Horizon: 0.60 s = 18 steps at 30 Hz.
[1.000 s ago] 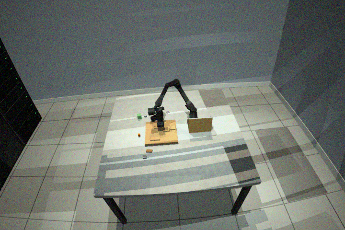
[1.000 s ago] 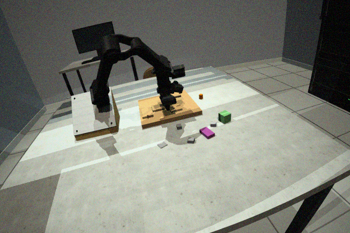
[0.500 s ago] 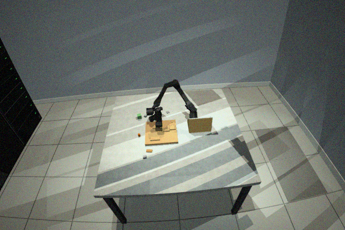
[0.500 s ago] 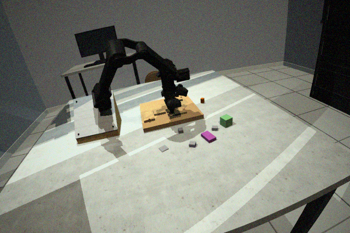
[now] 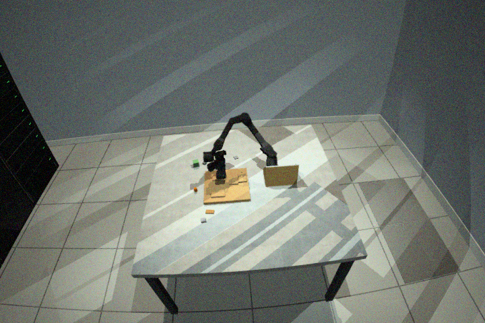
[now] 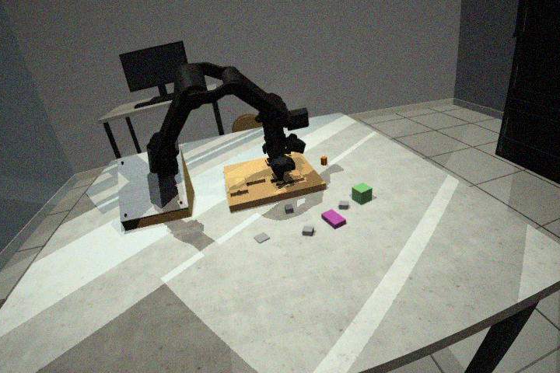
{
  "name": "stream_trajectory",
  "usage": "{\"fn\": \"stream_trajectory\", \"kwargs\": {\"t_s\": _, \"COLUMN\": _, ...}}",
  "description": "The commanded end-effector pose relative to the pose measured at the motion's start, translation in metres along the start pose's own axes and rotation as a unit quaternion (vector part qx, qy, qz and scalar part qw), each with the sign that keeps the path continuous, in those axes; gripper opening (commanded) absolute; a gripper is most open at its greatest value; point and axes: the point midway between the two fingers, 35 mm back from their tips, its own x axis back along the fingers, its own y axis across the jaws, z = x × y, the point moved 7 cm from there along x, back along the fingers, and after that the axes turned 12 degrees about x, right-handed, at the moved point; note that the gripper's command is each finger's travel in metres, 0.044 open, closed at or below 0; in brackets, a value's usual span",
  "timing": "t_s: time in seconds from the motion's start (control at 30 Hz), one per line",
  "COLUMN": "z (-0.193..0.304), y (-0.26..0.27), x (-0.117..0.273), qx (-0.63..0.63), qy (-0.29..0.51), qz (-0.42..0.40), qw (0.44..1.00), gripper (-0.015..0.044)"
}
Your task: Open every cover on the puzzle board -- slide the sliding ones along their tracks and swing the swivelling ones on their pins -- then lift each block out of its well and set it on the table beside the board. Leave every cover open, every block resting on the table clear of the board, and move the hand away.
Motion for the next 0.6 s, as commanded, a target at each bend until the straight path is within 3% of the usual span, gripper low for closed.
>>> {"fn": "stream_trajectory", "kwargs": {"t_s": 0.0, "z": -0.005, "y": -0.001, "x": 0.000, "qx": 0.001, "qy": -0.001, "qz": 0.002, "qw": 1.000, "gripper": 0.0000}}
{"fn": "stream_trajectory", "kwargs": {"t_s": 0.57, "z": -0.021, "y": -0.005, "x": 0.000, "qx": 0.001, "qy": -0.001, "qz": 0.002, "qw": 1.000, "gripper": 0.0000}}
